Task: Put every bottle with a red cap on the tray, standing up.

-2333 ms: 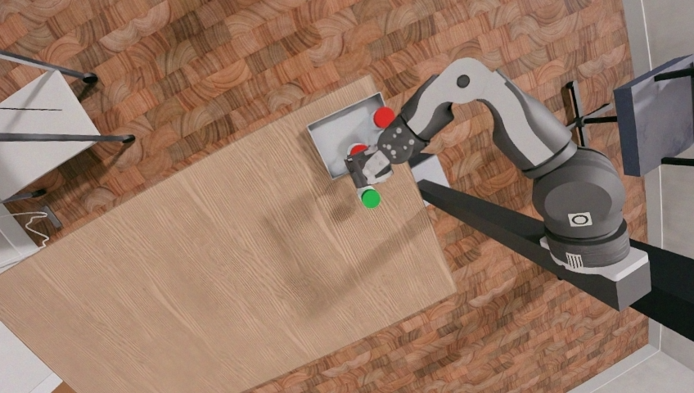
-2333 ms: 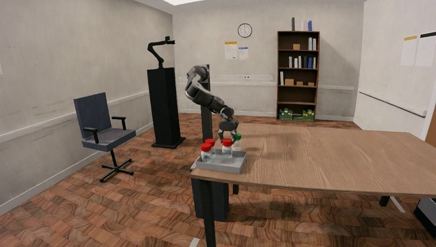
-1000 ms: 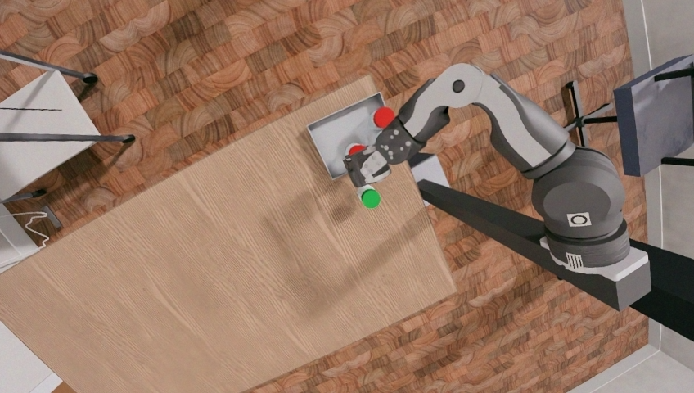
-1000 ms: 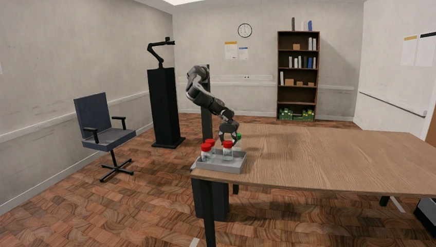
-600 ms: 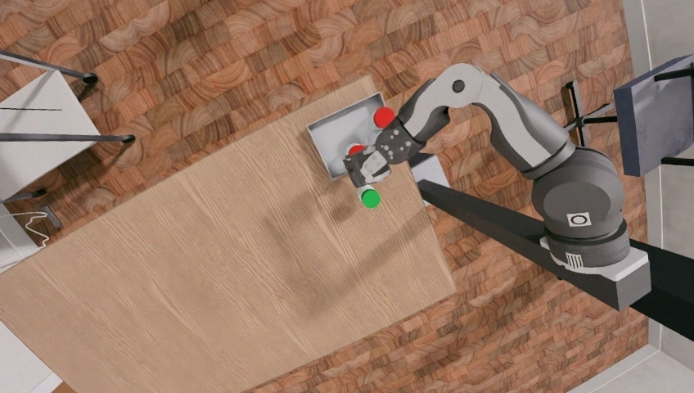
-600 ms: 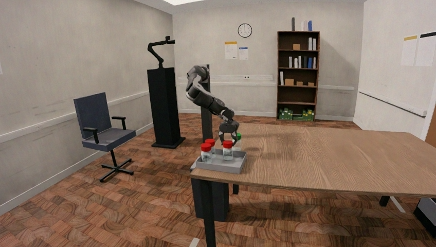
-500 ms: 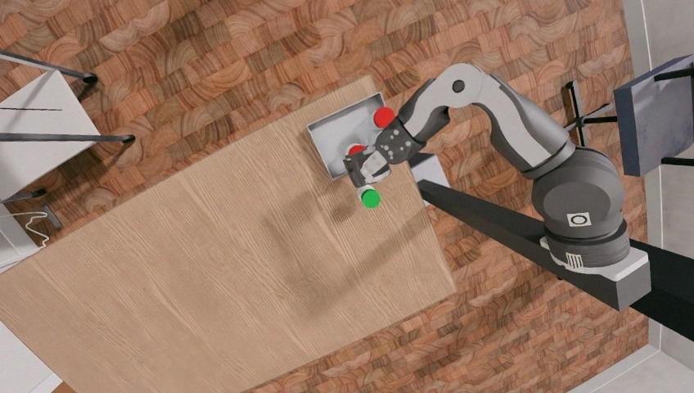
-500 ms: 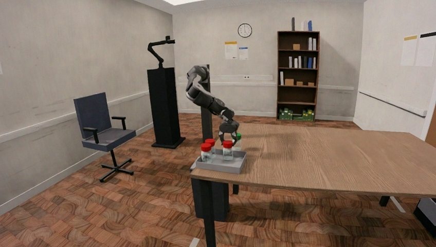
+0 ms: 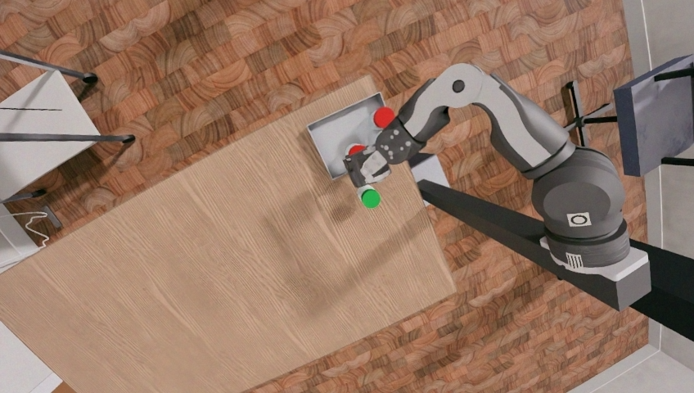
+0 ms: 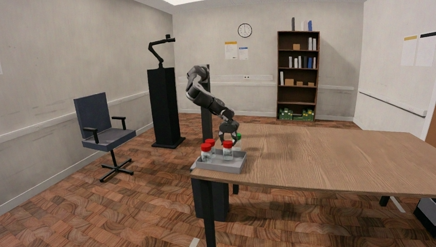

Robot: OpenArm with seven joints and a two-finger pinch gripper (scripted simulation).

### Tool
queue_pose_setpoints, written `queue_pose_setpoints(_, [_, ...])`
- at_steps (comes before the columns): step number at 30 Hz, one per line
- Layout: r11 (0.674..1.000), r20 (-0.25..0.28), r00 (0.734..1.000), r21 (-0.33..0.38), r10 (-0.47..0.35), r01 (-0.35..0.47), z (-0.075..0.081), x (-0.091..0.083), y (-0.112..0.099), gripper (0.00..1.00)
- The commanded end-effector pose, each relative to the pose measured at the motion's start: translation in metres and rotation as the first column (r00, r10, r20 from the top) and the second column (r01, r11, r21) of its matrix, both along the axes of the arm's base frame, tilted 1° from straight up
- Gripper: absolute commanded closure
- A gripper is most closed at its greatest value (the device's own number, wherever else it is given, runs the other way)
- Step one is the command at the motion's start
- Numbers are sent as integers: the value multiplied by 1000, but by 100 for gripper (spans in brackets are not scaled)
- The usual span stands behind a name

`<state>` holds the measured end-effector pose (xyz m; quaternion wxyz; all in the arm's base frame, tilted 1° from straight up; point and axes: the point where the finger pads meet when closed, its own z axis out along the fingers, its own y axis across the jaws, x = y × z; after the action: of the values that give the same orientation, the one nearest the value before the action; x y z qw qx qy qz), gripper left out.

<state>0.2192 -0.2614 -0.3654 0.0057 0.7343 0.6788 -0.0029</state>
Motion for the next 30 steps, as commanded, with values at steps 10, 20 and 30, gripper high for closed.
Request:
queue_pose_setpoints(10, [1000,4,1000,12,0,0,1,1,0,100])
queue_pose_setpoints(20, [999,6,1000,38,0,0,1,1,0,100])
queue_pose_setpoints(30, [999,6,1000,38,0,0,1,1,0,100])
